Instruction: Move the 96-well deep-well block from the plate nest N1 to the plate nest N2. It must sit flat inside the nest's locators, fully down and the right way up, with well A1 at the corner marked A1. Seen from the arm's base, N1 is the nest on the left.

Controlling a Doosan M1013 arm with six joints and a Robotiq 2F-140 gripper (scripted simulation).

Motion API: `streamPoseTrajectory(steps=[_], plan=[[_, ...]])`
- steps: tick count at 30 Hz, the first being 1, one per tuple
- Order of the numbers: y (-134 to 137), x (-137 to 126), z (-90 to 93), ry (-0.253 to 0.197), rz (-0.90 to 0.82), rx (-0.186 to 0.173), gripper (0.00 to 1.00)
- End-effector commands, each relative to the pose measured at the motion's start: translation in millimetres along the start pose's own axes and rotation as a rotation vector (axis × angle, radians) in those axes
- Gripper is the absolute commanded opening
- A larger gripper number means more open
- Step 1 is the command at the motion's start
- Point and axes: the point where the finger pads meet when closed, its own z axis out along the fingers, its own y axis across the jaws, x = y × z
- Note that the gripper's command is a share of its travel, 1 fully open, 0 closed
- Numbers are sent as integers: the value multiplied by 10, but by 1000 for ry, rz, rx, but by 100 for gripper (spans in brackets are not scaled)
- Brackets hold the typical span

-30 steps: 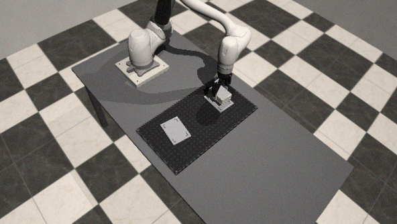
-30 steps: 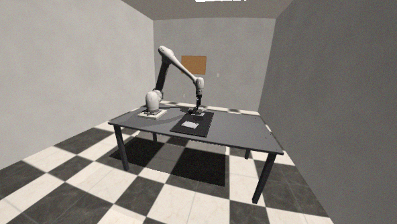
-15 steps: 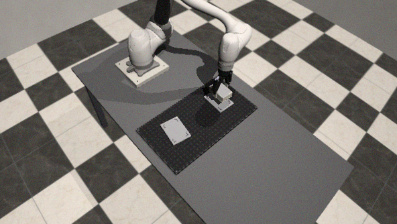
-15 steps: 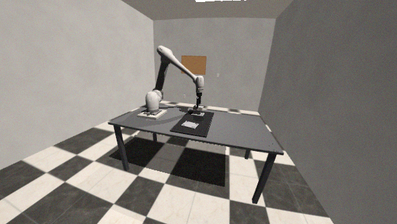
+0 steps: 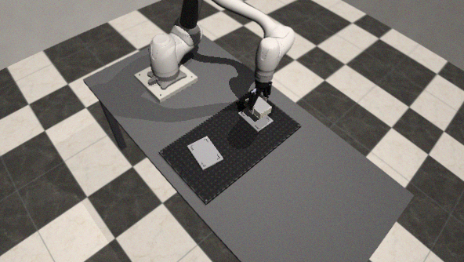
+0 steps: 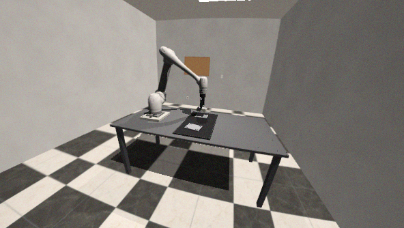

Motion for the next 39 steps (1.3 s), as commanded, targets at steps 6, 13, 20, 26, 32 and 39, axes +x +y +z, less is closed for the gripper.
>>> streamPoseTrajectory(steps=[6,13,20,26,32,39], plan=[[33,1,-1,0,33,0,0],[233,7,-1,0,123,0,0],[433,13,-1,0,123,0,0],[633,19,-1,0,123,0,0],[766,23,-1,0,123,0,0],[999,30,-1,0,123,0,0]])
